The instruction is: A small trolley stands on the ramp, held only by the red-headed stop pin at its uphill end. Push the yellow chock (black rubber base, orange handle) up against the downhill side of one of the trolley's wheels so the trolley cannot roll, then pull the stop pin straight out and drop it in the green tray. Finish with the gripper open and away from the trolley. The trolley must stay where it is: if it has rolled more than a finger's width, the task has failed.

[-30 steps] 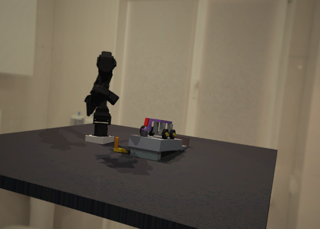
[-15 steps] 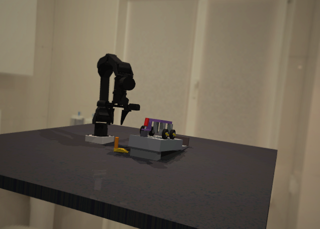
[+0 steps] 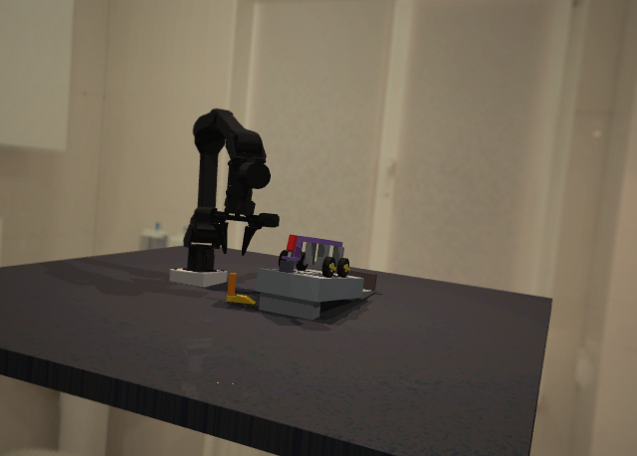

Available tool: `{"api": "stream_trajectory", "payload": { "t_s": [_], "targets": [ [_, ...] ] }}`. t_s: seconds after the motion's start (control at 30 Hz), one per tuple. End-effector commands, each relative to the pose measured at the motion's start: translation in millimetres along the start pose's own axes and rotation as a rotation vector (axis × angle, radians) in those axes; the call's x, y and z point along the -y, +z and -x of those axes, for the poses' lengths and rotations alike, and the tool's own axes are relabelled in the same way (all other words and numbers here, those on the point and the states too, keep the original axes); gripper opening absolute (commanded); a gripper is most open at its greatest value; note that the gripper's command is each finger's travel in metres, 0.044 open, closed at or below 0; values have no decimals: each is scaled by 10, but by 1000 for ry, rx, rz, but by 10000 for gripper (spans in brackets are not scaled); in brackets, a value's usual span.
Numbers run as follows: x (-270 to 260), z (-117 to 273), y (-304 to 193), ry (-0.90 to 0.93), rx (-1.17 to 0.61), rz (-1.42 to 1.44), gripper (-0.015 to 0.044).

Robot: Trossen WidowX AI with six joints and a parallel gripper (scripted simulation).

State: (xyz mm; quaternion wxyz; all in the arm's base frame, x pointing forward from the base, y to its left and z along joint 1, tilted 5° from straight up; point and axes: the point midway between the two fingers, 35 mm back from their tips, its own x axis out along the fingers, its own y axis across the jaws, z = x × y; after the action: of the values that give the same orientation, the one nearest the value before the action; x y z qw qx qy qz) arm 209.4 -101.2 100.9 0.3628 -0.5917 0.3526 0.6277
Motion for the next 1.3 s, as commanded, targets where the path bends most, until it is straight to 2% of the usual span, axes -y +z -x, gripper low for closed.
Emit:
{"api": "stream_trajectory", "payload": {
  "t_s": [0.0,1.27],
  "targets": [
    [4,-141,10,-2,6,7,190],
    [7,-675,21,-2,6,7,190]
  ]
}}
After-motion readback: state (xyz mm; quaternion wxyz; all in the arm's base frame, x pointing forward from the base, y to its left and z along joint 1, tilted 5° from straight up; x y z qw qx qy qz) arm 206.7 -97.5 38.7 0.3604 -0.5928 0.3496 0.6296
